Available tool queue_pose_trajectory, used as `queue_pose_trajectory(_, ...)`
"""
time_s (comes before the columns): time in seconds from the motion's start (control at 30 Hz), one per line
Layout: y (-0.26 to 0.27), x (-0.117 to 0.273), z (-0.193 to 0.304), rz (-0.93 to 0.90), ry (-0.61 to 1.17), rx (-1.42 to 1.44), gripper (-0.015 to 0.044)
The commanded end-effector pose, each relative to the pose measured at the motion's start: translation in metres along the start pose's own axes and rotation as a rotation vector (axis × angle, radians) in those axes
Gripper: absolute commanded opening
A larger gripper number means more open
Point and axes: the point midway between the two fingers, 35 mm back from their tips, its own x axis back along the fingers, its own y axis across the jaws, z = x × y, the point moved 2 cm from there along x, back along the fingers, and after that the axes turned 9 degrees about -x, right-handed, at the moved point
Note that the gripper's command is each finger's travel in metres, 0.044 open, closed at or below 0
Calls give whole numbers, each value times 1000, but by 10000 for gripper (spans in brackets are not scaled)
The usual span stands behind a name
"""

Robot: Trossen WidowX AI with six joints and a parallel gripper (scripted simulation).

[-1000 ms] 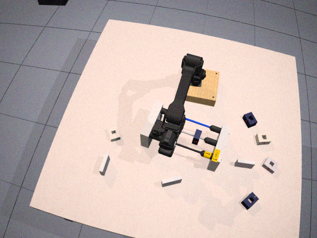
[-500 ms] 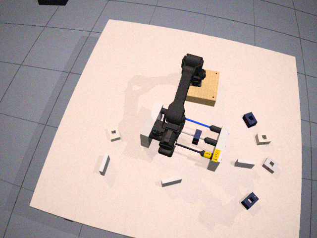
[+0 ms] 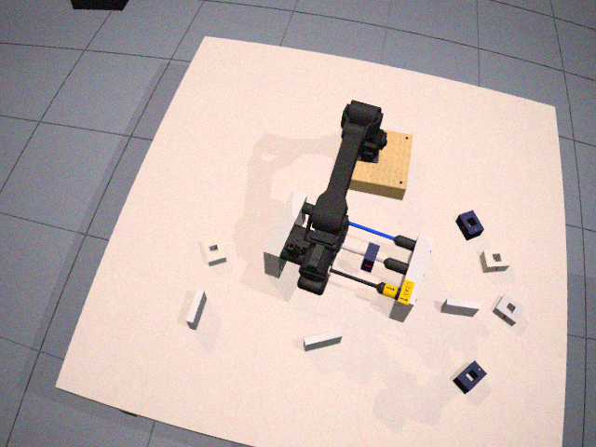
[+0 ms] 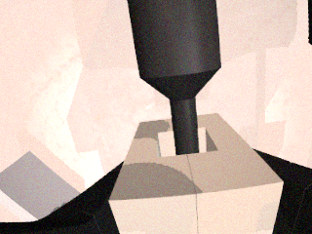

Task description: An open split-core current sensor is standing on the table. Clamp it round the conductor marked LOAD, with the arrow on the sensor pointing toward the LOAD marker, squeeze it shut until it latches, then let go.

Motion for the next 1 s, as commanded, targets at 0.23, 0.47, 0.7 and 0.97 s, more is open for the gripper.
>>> queue_pose_trajectory(0.23, 0, 0, 0, 0, 0, 0, 263)
queue_pose_trajectory(0.47, 0, 0, 0, 0, 0, 0, 263)
queue_pose_trajectory(0.7, 0, 0, 0, 0, 0, 0, 263)
queue_pose_trajectory(0.97, 0, 0, 0, 0, 0, 0, 263)
